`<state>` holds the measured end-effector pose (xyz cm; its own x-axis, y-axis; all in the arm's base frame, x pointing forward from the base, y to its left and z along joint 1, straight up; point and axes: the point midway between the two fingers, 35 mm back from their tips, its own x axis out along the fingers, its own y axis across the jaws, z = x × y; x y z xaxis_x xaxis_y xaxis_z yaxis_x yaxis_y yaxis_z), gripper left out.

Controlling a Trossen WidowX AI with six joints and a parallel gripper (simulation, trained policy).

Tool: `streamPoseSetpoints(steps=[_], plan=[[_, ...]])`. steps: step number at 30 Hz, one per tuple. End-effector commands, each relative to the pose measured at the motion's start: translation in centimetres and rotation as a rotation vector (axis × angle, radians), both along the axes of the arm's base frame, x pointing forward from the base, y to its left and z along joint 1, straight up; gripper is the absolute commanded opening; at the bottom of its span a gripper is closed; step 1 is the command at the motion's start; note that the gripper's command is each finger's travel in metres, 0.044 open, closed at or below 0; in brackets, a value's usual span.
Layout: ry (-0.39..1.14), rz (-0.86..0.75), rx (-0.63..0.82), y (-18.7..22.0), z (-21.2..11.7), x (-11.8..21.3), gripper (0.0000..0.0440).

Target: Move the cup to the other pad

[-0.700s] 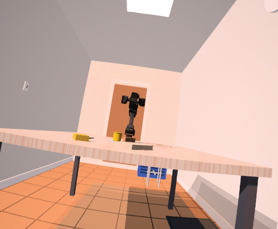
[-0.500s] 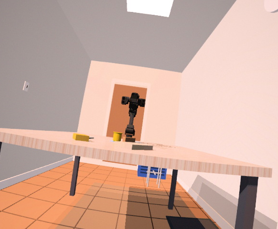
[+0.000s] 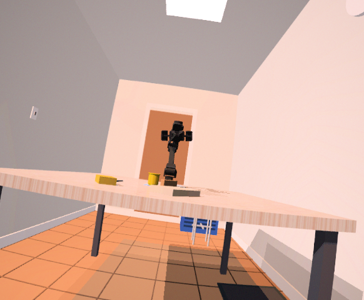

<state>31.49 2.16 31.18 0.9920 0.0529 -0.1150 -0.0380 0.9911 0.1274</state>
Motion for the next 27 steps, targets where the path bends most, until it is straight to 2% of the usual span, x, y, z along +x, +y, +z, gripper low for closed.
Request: streamPoseSetpoints(steps=[1, 6, 27], plan=[[0.055, 0.018, 0.037, 0.8, -0.2, 0.2, 0.0097], [0.128, 0.035, 0.078, 1.6, -0.6, 0.3, 0.0135], [0.478, 0.028, 0.189, 3.9, -3.4, 0.4, 0.0109]])
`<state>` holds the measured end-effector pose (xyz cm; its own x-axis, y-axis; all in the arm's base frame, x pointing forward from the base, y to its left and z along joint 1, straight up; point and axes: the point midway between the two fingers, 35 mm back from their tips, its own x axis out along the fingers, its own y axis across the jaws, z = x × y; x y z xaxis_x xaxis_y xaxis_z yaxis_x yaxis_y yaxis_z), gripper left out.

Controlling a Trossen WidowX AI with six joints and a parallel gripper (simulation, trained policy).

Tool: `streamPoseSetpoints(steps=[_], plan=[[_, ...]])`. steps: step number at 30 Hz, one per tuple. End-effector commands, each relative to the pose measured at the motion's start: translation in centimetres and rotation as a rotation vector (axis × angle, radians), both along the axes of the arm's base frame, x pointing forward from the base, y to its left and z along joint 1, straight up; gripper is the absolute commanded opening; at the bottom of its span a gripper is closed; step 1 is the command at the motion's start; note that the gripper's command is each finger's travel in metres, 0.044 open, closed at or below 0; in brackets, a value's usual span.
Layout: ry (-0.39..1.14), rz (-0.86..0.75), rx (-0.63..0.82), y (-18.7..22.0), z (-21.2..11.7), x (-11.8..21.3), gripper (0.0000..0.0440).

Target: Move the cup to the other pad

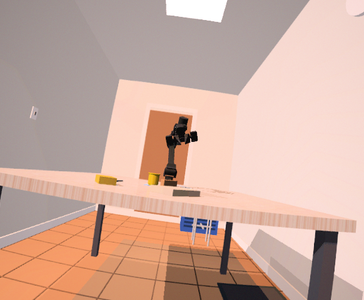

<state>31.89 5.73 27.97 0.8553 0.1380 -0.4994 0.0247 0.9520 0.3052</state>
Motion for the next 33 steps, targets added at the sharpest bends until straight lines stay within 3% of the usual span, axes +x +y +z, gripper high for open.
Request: streamPoseSetpoints(steps=[1, 33], plan=[[0.068, -0.003, 0.012, 0.4, -0.4, 0.0, 0.011], [0.59, -0.034, -0.102, -0.3, -4.8, -1.8, 0.0138]])
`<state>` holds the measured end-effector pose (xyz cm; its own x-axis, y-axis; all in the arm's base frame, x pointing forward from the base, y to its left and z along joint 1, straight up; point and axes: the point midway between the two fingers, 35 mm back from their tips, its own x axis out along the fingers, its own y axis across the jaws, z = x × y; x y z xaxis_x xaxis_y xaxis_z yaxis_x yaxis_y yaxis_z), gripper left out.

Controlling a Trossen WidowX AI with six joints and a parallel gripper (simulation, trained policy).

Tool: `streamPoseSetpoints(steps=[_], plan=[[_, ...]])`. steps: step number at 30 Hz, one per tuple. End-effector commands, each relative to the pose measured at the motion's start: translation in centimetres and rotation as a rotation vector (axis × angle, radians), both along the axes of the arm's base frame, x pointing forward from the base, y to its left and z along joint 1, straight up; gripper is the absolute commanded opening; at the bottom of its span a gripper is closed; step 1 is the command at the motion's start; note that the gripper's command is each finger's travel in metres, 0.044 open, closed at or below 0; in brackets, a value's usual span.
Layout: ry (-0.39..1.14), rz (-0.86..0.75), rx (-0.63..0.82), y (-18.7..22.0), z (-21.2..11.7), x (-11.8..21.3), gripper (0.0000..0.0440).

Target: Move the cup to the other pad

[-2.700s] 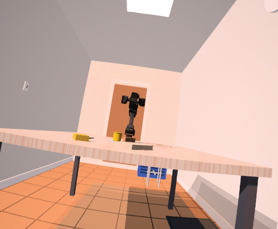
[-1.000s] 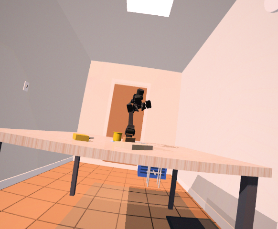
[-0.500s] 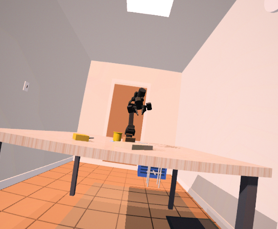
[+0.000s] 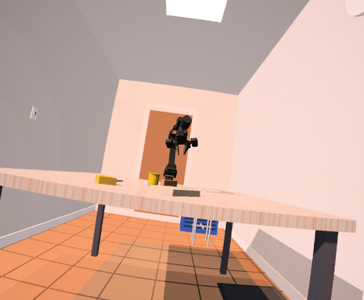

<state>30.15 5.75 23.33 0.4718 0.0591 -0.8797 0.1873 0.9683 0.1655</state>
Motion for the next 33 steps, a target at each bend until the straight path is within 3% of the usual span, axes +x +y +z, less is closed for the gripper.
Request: streamPoseSetpoints(steps=[1, 33], plan=[[0.059, 0.002, -0.025, -0.4, -0.3, -0.2, 0.0137], [0.466, 0.035, -0.155, -5.4, -5.1, -1.2, 0.0138]])
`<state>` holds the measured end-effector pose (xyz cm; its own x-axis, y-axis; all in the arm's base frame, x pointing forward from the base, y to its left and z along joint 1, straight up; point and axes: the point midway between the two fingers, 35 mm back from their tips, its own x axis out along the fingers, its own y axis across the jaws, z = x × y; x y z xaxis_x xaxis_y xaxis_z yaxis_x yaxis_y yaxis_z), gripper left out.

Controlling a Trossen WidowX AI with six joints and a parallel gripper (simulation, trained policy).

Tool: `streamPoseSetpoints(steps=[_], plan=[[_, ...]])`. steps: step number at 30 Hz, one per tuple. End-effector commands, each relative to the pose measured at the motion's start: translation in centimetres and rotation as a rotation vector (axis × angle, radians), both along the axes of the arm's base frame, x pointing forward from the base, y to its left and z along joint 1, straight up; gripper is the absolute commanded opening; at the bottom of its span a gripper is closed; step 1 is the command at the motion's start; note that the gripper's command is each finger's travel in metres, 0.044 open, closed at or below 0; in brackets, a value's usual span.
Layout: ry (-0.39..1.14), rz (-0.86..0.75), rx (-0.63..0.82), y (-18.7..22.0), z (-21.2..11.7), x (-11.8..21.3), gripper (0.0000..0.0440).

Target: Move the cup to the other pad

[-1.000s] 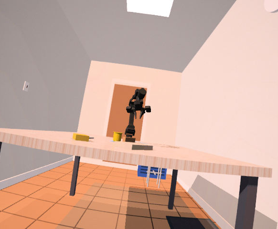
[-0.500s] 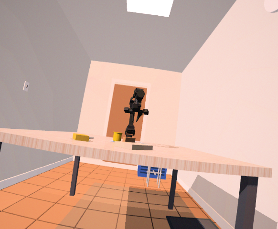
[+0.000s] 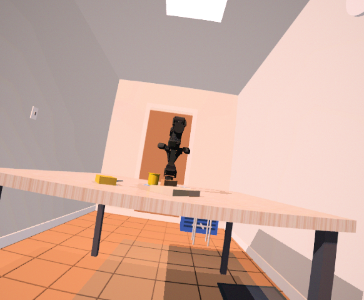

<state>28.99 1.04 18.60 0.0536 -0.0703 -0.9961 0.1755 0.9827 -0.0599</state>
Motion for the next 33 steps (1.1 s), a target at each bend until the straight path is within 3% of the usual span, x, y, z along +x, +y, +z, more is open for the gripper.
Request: streamPoseSetpoints(steps=[1, 33], plan=[[0.034, -0.001, -0.012, -0.8, -0.5, 0.0, 0.0138], [0.187, 0.066, -0.022, -5.6, -8.3, -0.8, 0.0188]])
